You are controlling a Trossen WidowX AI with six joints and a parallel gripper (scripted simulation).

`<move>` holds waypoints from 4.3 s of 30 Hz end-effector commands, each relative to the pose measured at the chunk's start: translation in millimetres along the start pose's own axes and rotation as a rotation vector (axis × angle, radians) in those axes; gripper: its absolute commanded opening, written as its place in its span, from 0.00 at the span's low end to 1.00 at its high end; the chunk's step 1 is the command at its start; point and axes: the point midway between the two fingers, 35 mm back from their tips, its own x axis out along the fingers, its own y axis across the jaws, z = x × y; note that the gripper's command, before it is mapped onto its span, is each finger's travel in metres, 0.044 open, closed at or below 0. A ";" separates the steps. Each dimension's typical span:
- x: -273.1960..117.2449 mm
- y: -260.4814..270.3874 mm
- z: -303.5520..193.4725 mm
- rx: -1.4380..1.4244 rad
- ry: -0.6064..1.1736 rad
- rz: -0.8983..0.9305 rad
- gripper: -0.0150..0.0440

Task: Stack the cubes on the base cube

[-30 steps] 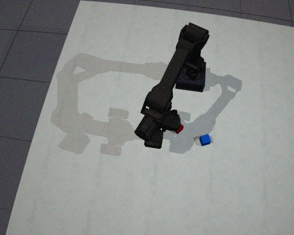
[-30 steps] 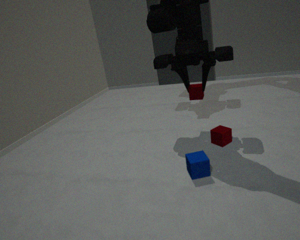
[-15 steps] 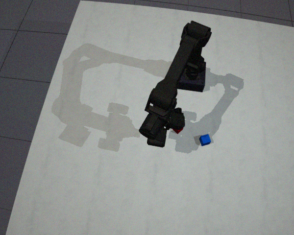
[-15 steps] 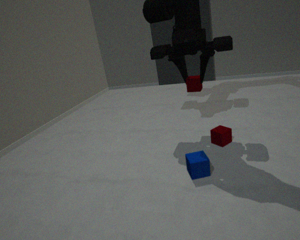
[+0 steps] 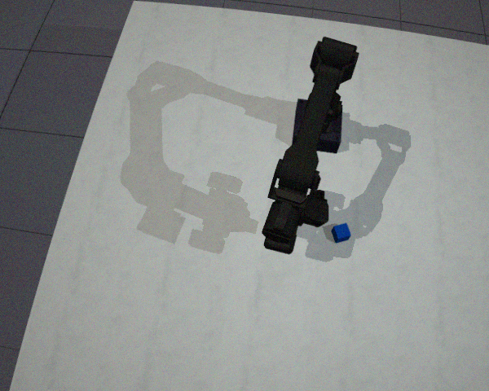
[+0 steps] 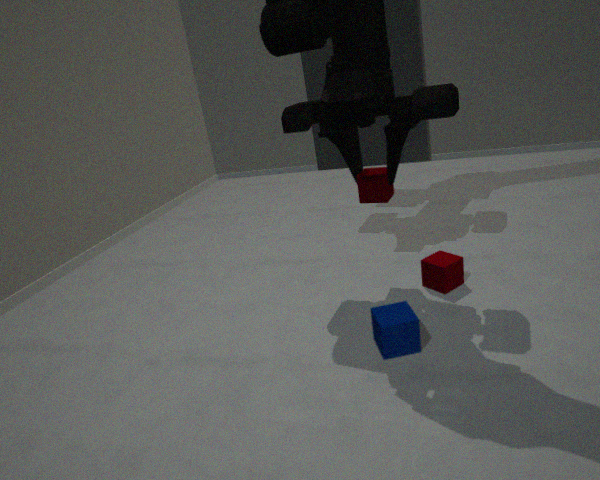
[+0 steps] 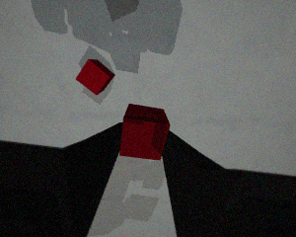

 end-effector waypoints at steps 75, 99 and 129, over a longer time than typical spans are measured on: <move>57.8 43.2 164.6 0.272 -0.020 0.006 0.43; 59.7 43.3 164.6 0.270 -0.020 0.006 0.43; 29.7 43.1 163.4 0.266 -0.016 0.005 0.60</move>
